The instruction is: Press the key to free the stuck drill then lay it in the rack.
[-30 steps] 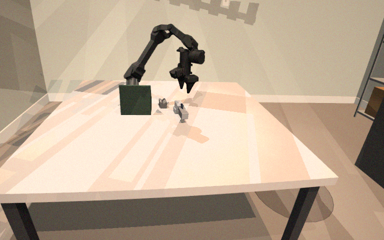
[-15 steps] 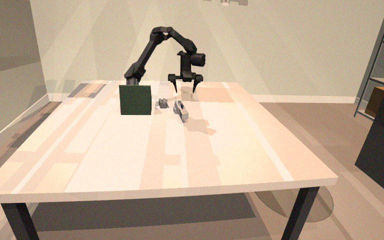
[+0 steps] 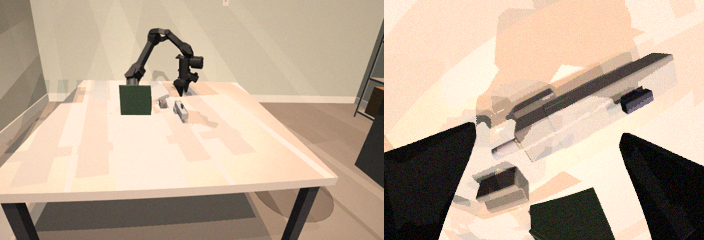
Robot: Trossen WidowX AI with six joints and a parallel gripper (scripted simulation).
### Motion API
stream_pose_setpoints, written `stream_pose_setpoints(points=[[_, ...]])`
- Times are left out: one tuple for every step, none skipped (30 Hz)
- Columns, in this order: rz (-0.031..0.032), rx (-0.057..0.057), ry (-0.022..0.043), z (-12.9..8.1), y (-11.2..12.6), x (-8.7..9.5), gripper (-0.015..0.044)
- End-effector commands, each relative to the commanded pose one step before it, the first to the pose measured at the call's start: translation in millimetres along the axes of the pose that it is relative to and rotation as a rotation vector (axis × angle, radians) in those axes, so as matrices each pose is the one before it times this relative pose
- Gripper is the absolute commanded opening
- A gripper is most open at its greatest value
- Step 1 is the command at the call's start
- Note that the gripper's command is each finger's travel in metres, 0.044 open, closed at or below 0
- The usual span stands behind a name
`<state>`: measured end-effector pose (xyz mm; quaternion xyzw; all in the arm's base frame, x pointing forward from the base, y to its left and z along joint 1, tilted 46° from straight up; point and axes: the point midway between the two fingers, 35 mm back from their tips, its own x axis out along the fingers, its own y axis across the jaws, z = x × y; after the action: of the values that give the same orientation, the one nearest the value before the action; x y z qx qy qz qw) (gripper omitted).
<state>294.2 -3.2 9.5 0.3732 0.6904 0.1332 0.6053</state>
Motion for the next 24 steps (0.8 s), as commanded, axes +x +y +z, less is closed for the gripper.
stream_pose_setpoints(points=[[0.02976,-0.9725,0.00754,-29.38,27.40,23.72,0.0440],[0.00152,-0.0794,-0.00032,0.40,2.84,1.59,0.0440],[0.00155,-0.0793,-0.00045,0.58,2.80,1.58,0.0440],[0.00157,-0.0796,-0.00058,0.76,2.75,1.58,0.0440],[0.00159,-0.0796,-0.00073,0.94,2.70,1.58,0.0440],[0.00216,-0.0830,-0.00119,1.49,3.56,2.13,0.0440],[0.00152,-0.0784,-0.00099,1.22,2.44,1.51,0.0440],[0.00149,-0.0787,-0.00113,1.36,2.34,1.49,0.0440],[0.00145,-0.0790,-0.00128,1.52,2.26,1.50,0.0440],[0.00140,-0.0792,-0.00143,1.67,2.16,1.50,0.0440],[0.00134,-0.0785,-0.00157,1.80,2.05,1.50,0.0440],[0.00124,-0.0788,-0.00170,1.91,1.91,1.48,0.0440],[0.00115,-0.0790,-0.00184,2.04,1.79,1.49,0.0440],[0.00087,-0.0773,-0.00163,1.78,1.37,1.23,0.0440],[0.00066,-0.0728,-0.00149,1.62,1.08,1.06,0.0440],[0.00036,-0.0343,-0.00094,1.02,0.59,0.64,0.0440],[0.00013,-0.0130,-0.00036,0.39,0.21,0.24,0.0440],[0.00000,0.0000,0.00000,0.00,0.00,0.00,0.0440],[0.00000,0.0000,0.00000,0.00,0.00,0.00,0.0440],[0.00000,0.0000,0.00000,0.00,0.00,0.00,0.0440],[0.00000,0.0000,0.00000,0.00,0.00,0.00,0.0440],[0.00000,0.0000,0.00000,0.00,0.00,0.00,0.0440],[0.00000,0.0000,0.00000,0.00,0.00,0.00,0.0440],[0.00000,0.0000,0.00000,0.00,0.00,0.00,0.0440]])
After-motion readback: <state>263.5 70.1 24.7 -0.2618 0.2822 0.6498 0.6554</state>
